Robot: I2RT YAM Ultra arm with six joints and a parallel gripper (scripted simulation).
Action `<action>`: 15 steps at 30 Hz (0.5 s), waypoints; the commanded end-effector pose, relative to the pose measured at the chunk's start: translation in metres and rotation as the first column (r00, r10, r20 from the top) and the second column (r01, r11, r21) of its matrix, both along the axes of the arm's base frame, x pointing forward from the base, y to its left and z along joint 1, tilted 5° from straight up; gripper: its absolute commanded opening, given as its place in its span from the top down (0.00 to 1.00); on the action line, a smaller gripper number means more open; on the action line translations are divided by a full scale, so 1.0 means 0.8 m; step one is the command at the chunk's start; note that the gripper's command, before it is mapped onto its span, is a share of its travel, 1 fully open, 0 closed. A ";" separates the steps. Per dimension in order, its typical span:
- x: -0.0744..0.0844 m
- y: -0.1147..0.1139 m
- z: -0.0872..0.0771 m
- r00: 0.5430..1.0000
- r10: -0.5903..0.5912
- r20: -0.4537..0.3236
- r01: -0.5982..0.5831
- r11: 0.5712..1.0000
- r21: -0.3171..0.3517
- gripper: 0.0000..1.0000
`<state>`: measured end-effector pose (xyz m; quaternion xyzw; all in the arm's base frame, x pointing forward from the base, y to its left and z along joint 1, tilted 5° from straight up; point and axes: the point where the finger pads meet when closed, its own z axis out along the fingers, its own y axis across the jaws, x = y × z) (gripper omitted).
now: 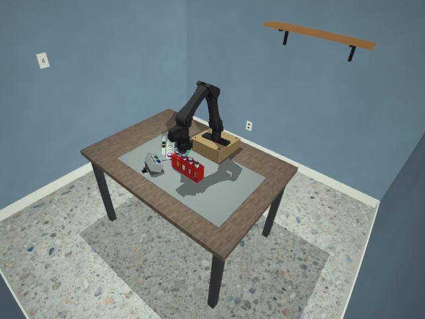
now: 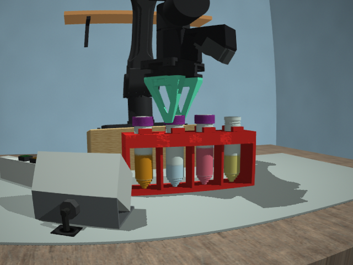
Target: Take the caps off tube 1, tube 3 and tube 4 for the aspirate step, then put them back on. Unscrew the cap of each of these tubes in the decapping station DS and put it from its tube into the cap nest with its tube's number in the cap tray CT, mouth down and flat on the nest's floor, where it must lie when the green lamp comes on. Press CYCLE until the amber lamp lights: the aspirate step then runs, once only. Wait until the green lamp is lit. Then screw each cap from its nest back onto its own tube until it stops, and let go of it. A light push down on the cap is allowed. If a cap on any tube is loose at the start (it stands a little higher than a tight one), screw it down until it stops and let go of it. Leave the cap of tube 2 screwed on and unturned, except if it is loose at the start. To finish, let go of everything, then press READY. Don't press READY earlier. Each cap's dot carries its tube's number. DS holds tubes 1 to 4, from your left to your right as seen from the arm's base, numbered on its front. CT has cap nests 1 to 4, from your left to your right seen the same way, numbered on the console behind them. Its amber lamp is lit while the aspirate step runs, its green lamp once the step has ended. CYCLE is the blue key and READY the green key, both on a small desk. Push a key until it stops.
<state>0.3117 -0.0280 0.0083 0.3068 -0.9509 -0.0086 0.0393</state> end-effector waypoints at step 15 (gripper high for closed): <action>0.002 -0.002 0.004 0.661 0.750 0.020 -0.750 0.659 0.050 1.00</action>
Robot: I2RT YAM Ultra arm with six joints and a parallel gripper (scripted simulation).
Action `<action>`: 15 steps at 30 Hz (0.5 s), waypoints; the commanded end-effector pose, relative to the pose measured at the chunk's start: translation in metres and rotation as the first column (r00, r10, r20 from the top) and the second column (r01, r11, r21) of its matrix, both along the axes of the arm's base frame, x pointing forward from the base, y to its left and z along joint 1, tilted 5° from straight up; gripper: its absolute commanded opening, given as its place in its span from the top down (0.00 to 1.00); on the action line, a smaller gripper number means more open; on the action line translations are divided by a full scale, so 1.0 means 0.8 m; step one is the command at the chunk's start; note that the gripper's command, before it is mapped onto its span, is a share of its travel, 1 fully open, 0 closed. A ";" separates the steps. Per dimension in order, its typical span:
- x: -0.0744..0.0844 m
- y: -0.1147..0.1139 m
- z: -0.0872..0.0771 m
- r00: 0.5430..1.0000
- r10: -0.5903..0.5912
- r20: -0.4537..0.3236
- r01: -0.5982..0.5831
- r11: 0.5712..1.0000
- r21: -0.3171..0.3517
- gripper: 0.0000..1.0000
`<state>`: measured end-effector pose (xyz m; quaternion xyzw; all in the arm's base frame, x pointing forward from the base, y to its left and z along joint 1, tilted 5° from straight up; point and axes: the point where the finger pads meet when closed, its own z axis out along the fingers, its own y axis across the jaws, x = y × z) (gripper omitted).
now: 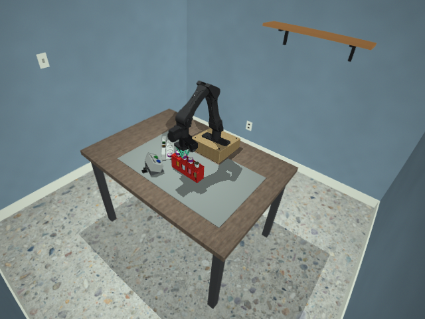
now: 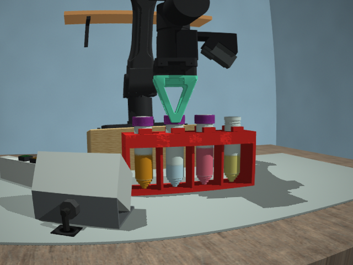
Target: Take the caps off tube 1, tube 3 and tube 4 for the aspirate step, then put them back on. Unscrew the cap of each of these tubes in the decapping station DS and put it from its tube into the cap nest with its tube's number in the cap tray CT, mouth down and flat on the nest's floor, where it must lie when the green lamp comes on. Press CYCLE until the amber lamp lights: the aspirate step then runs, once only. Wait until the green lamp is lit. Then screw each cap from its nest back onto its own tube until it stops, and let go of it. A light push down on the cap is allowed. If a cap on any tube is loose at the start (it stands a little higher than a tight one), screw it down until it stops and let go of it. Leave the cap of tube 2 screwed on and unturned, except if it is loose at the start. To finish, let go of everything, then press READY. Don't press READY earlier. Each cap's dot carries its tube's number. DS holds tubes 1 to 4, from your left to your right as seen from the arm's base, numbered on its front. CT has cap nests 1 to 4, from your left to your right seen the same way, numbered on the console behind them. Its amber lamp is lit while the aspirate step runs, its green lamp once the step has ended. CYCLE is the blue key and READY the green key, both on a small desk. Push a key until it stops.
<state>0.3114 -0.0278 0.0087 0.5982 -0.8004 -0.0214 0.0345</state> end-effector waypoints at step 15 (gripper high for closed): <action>0.003 -0.003 0.004 0.928 0.373 0.008 -0.373 0.928 0.018 0.51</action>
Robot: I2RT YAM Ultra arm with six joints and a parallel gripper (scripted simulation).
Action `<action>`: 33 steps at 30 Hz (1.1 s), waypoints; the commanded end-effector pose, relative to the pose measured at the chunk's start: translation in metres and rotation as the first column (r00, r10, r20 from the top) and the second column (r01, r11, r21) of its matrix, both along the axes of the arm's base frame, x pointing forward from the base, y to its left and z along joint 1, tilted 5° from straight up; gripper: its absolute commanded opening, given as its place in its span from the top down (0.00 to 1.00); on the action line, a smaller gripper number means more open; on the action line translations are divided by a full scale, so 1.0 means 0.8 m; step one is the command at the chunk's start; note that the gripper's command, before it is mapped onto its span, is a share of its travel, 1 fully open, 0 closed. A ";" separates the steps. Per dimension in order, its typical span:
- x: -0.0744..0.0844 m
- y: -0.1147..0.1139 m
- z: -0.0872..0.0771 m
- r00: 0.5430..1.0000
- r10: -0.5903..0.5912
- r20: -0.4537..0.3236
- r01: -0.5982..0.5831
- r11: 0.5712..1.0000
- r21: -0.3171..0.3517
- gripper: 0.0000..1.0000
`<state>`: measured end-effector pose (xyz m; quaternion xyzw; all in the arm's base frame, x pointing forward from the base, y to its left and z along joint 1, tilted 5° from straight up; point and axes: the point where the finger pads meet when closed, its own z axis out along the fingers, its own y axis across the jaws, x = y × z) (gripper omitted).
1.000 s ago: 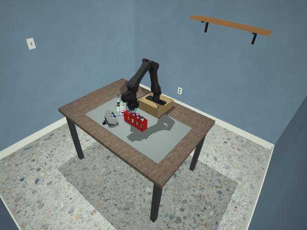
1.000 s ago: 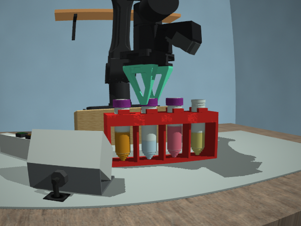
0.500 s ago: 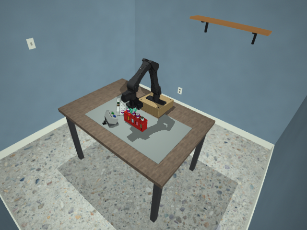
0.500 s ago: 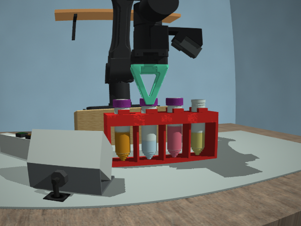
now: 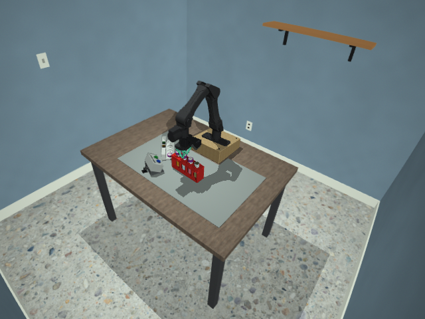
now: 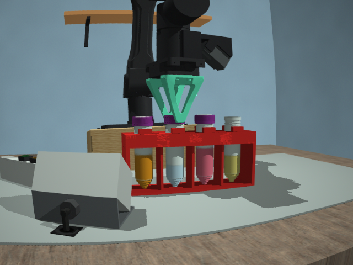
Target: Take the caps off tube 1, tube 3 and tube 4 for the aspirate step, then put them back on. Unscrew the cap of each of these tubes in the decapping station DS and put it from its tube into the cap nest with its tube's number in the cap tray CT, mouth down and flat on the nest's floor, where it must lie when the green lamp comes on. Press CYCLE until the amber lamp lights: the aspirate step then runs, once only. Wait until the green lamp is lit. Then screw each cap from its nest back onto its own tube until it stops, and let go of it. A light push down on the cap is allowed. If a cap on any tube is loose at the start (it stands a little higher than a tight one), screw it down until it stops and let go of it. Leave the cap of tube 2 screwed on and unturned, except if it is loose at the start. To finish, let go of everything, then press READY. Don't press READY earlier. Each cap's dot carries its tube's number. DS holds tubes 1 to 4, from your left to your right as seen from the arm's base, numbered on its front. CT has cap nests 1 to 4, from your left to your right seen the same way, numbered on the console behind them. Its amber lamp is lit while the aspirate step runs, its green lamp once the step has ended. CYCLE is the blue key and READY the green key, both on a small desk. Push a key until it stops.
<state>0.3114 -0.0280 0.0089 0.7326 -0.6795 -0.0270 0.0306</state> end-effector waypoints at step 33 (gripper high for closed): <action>0.003 -0.002 0.003 0.415 -0.907 0.067 0.909 0.412 -0.064 0.51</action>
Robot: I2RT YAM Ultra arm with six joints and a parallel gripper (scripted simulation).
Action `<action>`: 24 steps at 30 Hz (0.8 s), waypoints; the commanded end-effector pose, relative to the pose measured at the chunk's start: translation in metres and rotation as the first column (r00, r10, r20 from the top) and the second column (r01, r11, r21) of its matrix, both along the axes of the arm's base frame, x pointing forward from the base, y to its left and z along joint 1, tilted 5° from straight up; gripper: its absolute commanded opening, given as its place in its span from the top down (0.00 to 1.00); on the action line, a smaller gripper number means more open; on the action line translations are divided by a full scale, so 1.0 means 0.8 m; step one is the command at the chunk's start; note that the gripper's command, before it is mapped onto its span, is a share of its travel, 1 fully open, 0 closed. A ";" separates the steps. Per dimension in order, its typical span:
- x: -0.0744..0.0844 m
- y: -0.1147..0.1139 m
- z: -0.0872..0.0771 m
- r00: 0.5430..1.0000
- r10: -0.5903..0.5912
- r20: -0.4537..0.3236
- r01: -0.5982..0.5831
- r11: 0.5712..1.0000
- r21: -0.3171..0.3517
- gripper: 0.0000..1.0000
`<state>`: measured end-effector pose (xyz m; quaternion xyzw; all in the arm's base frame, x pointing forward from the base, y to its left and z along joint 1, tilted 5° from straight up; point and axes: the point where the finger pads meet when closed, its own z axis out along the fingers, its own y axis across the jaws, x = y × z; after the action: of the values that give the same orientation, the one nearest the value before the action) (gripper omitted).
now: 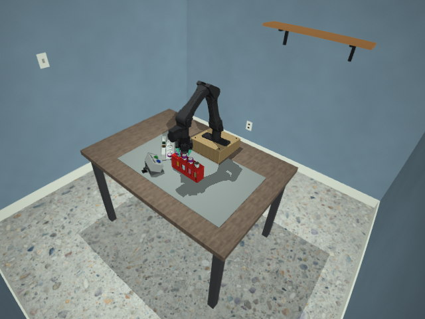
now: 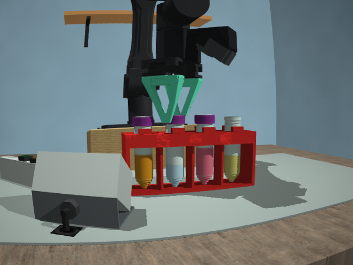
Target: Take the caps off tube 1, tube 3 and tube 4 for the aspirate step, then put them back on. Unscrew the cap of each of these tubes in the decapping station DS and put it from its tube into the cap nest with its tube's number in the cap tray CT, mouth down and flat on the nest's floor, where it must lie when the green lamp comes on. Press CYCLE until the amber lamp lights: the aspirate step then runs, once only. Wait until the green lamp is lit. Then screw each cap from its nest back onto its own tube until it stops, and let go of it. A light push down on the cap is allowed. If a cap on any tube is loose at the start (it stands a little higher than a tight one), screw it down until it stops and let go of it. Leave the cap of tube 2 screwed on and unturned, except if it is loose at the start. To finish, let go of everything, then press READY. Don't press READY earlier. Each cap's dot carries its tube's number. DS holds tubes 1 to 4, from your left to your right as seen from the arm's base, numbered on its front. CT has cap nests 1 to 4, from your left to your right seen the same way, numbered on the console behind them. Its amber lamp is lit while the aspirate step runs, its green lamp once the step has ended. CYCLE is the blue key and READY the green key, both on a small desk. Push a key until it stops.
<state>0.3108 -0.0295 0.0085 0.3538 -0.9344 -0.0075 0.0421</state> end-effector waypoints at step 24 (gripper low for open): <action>0.004 -0.001 0.004 0.264 -0.961 0.082 0.964 0.260 -0.057 0.51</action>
<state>0.3108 -0.0295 0.0085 -0.1907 -0.9807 0.0157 0.0397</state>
